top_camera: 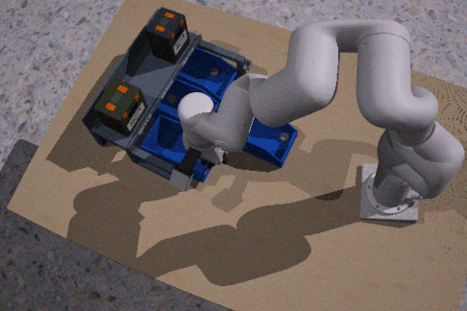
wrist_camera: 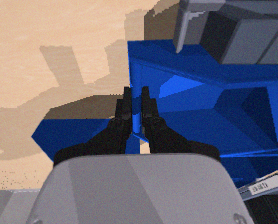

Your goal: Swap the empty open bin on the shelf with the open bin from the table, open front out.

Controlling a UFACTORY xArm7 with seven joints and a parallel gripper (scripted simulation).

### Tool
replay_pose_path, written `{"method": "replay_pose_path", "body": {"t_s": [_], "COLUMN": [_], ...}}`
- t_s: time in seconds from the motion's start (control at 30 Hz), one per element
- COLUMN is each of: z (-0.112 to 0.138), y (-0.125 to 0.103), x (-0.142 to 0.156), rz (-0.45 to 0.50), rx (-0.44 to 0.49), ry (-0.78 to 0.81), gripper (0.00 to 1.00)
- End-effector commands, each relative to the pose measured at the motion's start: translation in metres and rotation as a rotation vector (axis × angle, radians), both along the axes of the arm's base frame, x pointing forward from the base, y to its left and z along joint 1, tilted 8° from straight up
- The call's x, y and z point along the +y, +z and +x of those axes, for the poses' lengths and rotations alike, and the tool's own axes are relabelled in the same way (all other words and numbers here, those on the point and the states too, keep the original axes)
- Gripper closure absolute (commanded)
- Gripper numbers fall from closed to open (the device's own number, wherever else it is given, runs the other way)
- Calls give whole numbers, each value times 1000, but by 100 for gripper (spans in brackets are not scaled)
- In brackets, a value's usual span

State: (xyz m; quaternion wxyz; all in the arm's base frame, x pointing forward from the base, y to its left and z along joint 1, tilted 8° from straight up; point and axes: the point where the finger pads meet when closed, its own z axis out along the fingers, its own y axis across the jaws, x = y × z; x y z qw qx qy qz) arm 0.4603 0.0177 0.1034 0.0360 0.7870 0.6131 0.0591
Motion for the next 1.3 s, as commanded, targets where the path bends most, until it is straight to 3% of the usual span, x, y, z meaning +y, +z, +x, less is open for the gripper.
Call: {"method": "replay_pose_path", "body": {"t_s": [0.0, 0.67, 1.27], "z": [-14, -64, -88], "y": [0, -7, -10], "x": [3, 16, 23], "rz": [-4, -4, -4], "rx": [-7, -7, -7], "ry": [-2, -2, -2], "gripper": [100, 100, 100]}}
